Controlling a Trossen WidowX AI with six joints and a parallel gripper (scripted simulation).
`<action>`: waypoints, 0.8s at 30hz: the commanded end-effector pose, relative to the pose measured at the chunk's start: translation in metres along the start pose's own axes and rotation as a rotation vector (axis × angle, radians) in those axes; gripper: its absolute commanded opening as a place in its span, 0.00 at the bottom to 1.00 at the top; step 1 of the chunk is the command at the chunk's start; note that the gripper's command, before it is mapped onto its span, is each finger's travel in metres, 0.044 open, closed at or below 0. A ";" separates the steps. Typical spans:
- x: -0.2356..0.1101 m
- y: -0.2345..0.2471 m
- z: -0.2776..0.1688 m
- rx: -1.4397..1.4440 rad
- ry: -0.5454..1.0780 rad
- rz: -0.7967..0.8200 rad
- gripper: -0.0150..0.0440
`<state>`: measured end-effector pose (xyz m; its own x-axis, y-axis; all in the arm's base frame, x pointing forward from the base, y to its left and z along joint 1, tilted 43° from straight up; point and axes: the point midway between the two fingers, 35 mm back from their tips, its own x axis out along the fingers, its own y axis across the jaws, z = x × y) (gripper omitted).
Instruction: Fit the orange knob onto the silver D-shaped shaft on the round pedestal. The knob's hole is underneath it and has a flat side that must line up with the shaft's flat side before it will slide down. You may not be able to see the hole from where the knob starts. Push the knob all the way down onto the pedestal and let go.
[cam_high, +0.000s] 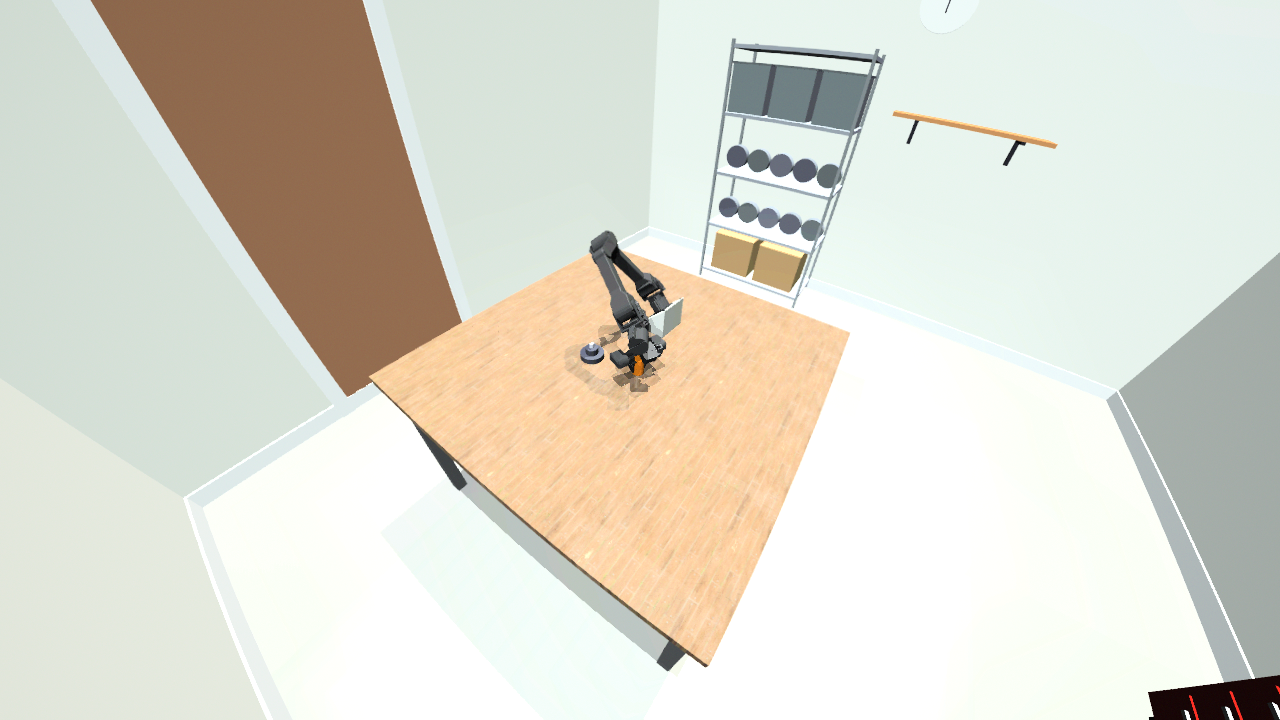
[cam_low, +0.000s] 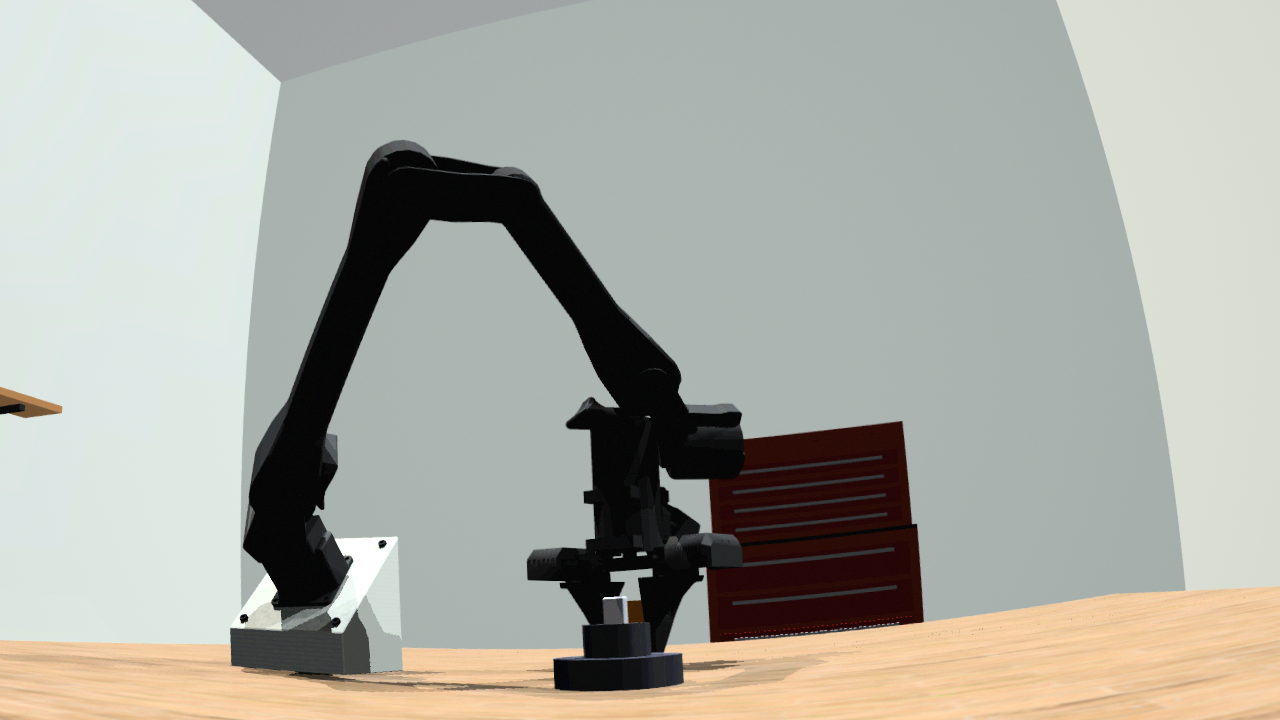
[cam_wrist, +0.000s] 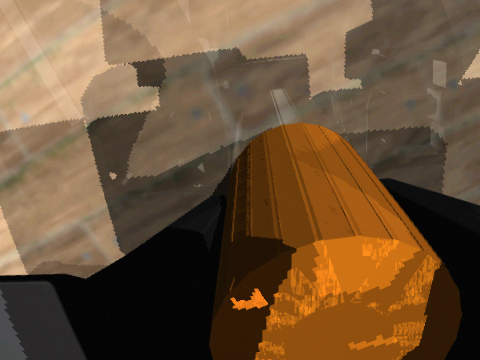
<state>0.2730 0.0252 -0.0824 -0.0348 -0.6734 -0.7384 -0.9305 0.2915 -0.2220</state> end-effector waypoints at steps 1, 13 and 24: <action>0.000 0.000 0.000 -0.007 0.002 -0.003 0.45; -0.076 -0.003 0.001 -0.009 -0.006 -0.001 0.25; -0.140 0.004 -0.012 -0.009 -0.001 0.000 0.25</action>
<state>0.2707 0.1072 0.0193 -0.0368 -0.6788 -0.7334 -0.9377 0.2772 -0.2095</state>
